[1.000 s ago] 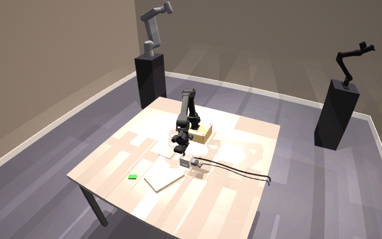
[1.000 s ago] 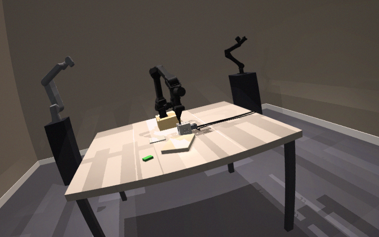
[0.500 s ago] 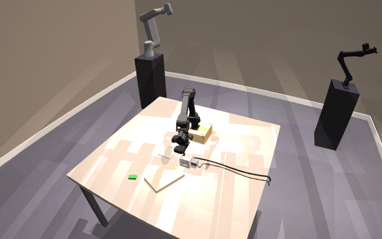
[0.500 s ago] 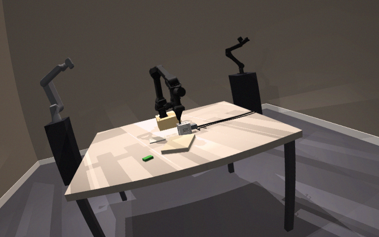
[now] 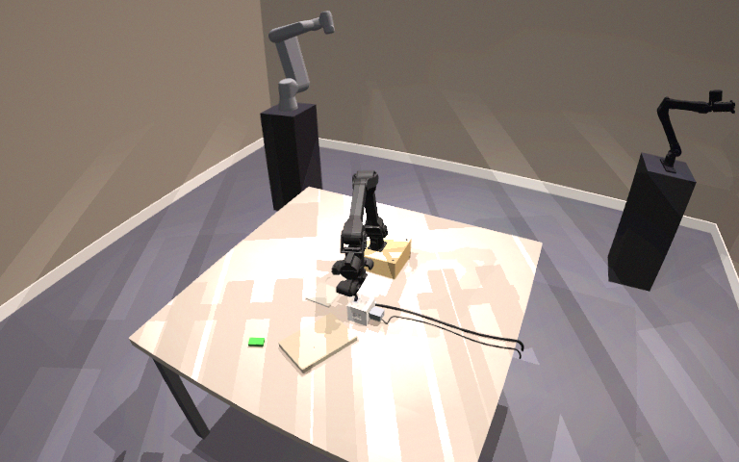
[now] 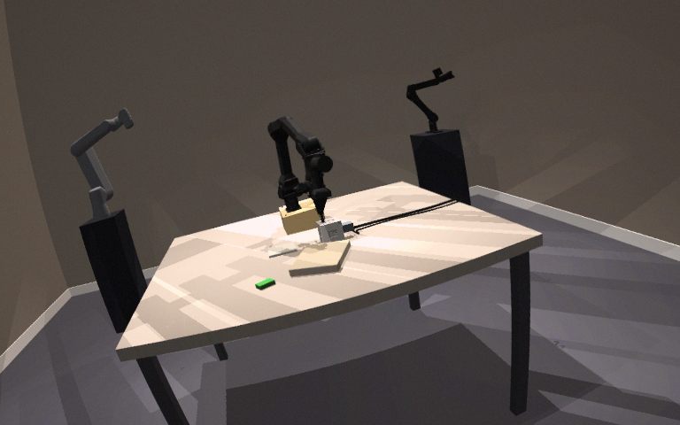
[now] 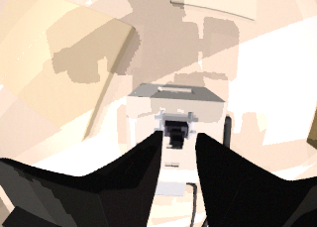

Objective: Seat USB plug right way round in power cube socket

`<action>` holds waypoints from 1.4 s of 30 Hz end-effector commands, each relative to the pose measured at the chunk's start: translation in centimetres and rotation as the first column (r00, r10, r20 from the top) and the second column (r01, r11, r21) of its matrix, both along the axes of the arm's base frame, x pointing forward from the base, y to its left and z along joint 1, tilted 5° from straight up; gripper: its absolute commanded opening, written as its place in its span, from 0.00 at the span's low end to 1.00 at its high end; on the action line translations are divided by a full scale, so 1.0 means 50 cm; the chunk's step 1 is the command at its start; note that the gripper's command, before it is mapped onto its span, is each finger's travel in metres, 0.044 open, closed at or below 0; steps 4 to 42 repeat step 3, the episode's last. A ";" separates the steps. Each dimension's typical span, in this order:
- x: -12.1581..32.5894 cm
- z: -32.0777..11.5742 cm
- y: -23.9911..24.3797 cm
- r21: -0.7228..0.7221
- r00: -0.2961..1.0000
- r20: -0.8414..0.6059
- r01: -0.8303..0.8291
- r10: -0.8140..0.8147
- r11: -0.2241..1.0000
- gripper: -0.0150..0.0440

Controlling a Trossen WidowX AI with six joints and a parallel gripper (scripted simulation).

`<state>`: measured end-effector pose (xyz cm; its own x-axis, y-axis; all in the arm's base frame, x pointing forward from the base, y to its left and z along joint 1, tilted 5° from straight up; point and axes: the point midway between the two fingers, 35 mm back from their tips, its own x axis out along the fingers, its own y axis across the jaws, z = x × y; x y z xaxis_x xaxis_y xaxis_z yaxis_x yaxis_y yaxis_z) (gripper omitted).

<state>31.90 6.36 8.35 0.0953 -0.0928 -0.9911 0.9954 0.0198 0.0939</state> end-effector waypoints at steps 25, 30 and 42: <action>0.000 0.014 0.001 0.001 1.000 0.003 0.001 -0.001 1.000 0.42; 0.000 0.014 0.001 0.001 1.000 0.003 0.001 -0.001 1.000 0.42; 0.000 0.014 0.001 0.001 1.000 0.003 0.001 -0.001 1.000 0.42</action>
